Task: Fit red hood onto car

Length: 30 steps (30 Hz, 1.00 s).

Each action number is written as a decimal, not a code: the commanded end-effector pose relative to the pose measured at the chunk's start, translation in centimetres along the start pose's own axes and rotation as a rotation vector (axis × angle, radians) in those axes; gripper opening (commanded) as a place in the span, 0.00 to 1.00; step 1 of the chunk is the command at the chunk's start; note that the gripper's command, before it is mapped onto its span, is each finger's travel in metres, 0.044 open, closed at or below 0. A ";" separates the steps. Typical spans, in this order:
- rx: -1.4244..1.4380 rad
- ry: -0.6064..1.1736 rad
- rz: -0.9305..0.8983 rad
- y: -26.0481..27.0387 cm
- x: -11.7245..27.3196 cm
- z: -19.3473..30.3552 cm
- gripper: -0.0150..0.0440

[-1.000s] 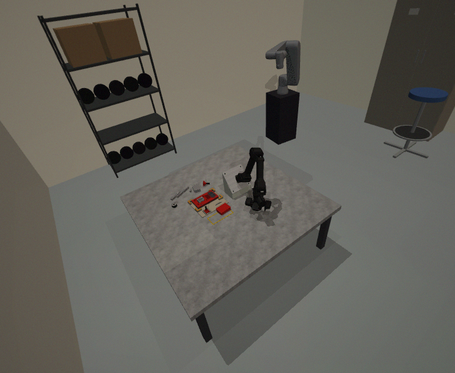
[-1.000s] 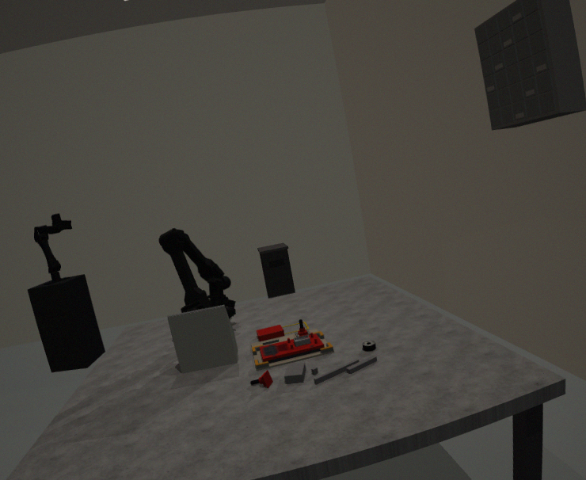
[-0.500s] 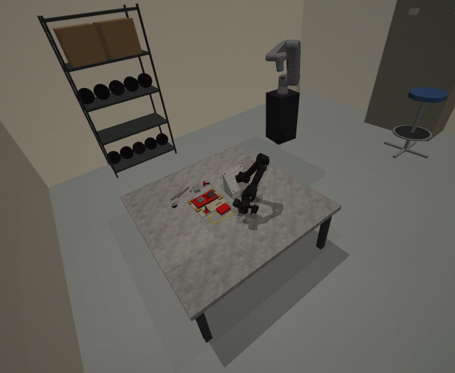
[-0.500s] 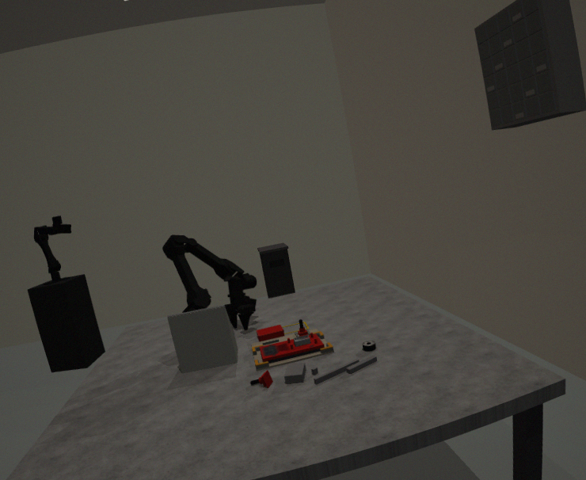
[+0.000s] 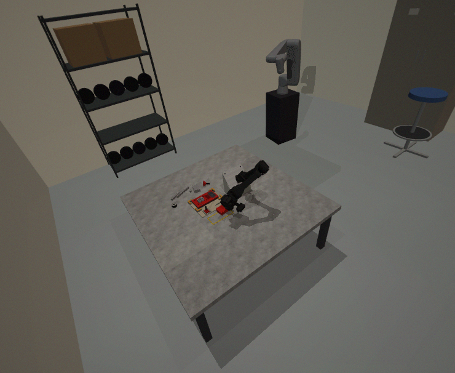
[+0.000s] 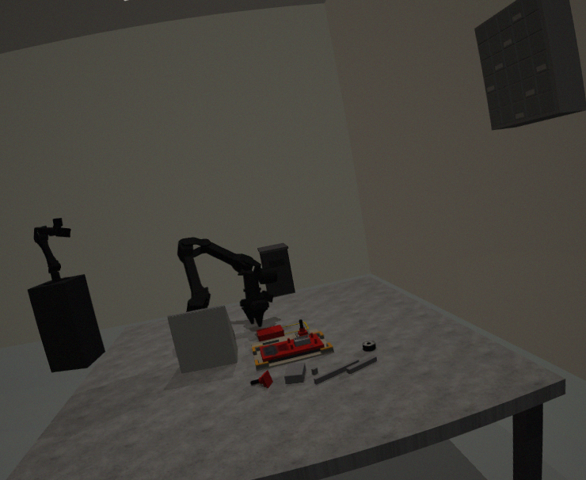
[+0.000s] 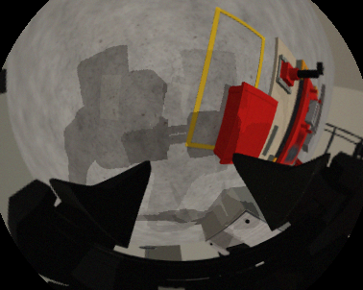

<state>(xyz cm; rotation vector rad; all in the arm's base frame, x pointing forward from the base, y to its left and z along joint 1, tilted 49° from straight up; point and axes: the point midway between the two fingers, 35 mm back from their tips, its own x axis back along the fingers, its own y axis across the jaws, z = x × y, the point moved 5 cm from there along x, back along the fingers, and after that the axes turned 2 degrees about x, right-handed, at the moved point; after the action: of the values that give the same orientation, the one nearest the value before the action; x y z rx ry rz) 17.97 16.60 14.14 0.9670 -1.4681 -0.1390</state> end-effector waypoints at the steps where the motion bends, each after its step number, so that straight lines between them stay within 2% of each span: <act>1: -0.062 -0.012 -0.028 -2.6 0.8 -0.5 1.00; 14: -0.216 -0.109 -0.124 -9.7 3.8 -0.3 1.00; 30: -0.220 -0.115 -0.128 -10.0 3.4 -0.4 1.00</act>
<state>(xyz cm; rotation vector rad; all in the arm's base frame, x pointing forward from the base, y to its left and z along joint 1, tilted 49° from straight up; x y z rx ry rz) 23.57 8.20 10.81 0.8837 -1.4645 -0.4403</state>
